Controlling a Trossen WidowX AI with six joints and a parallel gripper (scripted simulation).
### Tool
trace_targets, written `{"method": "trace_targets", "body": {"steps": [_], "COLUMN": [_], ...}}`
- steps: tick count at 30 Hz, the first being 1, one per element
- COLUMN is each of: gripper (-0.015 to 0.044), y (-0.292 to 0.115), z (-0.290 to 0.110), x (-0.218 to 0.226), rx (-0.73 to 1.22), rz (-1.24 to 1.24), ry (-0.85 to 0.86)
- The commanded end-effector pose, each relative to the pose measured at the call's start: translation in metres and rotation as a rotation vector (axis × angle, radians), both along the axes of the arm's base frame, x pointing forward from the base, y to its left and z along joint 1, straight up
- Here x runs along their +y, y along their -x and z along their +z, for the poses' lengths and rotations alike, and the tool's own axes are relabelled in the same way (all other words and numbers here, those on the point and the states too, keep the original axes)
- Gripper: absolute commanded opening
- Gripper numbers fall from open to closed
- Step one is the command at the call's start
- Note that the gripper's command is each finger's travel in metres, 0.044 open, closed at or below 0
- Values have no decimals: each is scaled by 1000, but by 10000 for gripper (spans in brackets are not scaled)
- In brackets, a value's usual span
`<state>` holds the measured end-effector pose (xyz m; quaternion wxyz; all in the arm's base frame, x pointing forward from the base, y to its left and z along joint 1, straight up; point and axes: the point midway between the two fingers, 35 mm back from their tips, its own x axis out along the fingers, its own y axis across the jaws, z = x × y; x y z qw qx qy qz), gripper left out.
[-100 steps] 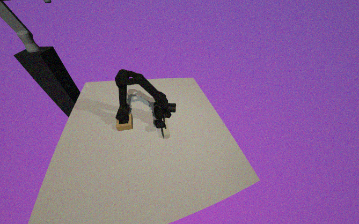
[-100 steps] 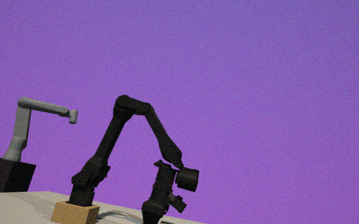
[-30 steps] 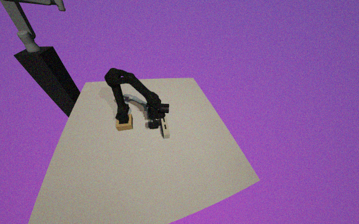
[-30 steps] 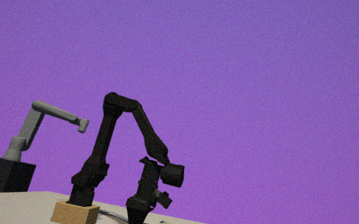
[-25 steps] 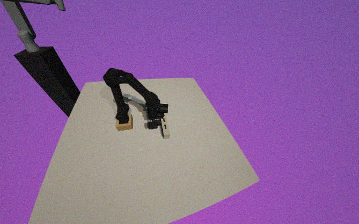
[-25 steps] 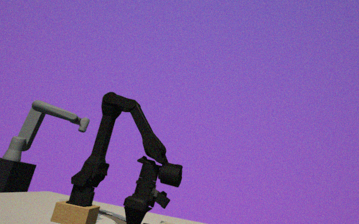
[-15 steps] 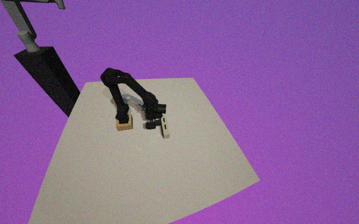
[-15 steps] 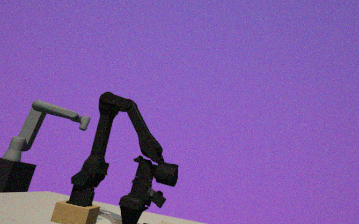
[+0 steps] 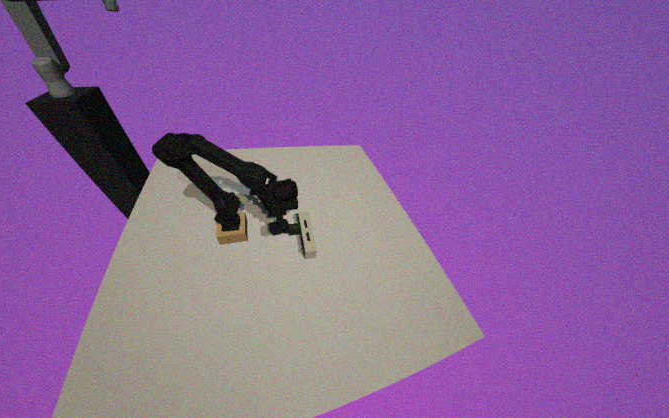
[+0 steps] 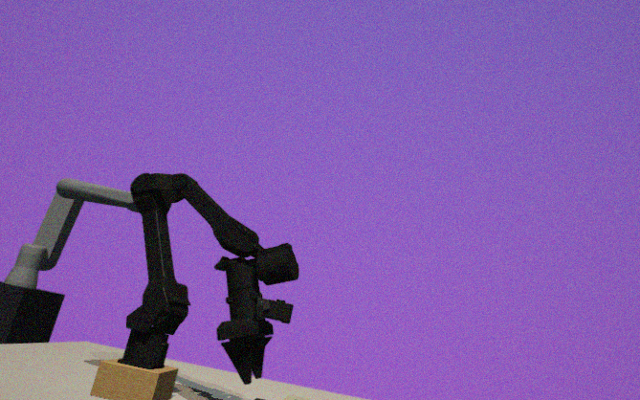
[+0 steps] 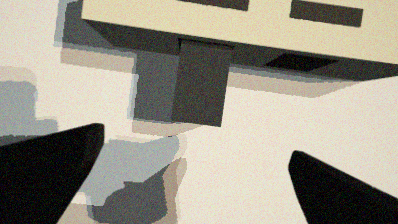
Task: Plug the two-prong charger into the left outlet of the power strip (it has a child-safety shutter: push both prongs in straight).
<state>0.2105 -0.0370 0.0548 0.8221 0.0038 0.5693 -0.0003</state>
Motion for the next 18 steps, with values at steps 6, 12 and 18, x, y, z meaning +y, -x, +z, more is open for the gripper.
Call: {"method": "trace_targets", "body": {"steps": [6,12,18], "gripper": [440,440,440], "y": [1,1,1], "z": [23,23,23], "x": [2,2,2], "rx": [-193,-193,-193], "rz": [13,13,13], "ry": [8,8,8]}}
